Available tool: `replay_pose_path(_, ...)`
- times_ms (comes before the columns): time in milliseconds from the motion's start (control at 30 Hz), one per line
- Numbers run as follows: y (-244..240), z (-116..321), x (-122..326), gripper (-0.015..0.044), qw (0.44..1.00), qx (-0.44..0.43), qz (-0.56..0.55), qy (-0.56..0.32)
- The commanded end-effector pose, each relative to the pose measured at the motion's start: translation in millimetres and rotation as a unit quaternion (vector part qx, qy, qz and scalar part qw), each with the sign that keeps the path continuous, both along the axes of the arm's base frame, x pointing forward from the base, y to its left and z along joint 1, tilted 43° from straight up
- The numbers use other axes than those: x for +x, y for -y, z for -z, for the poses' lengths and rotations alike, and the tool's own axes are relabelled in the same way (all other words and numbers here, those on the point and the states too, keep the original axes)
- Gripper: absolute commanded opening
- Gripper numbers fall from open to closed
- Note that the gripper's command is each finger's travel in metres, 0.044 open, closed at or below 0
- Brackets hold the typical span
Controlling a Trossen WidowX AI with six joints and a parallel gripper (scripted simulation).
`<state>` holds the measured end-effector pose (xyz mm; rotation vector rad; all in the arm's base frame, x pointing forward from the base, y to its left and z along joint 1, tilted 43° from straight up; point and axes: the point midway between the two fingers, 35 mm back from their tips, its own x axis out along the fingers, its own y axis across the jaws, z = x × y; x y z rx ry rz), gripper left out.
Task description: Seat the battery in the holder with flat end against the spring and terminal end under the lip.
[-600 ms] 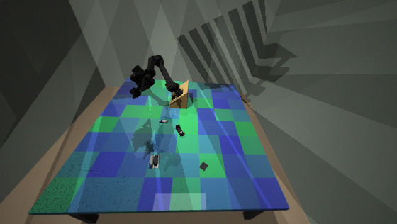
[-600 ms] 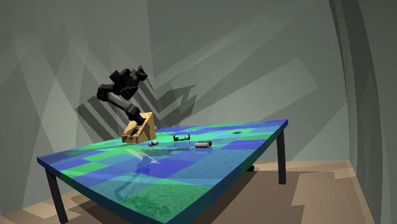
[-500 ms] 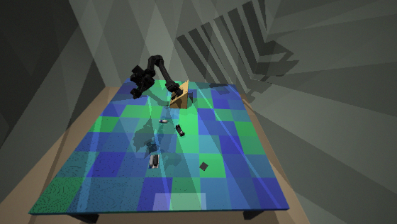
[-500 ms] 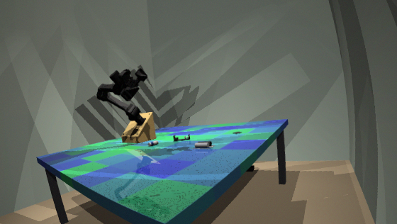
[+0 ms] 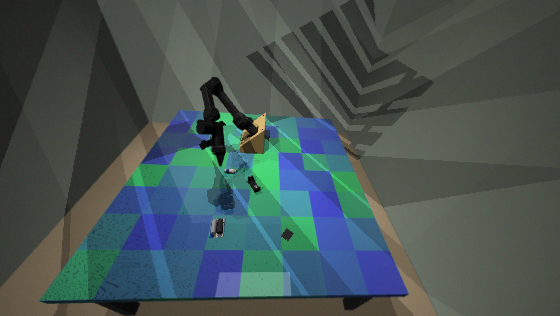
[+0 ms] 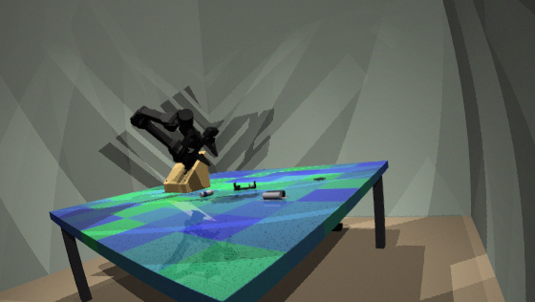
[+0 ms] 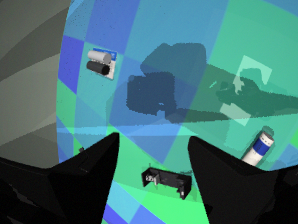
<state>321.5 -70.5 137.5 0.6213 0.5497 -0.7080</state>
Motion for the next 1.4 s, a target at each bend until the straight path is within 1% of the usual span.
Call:
replay_pose_path(0, 28, 63, -44, 0.0234, 0.971, 0.017, 0.211, -0.112)
replay_pose_path(100, 39, 79, -68, 0.0234, 0.943, -0.007, 0.3, -0.144)
replay_pose_path(167, 42, 83, -75, 0.0234, 0.934, -0.016, 0.323, -0.151)
replay_pose_path(633, 43, 84, -75, 0.0234, 0.934, -0.017, 0.323, -0.151)
replay_pose_path(1367, 67, 110, -73, 0.0234, 0.934, -0.017, 0.324, -0.151)
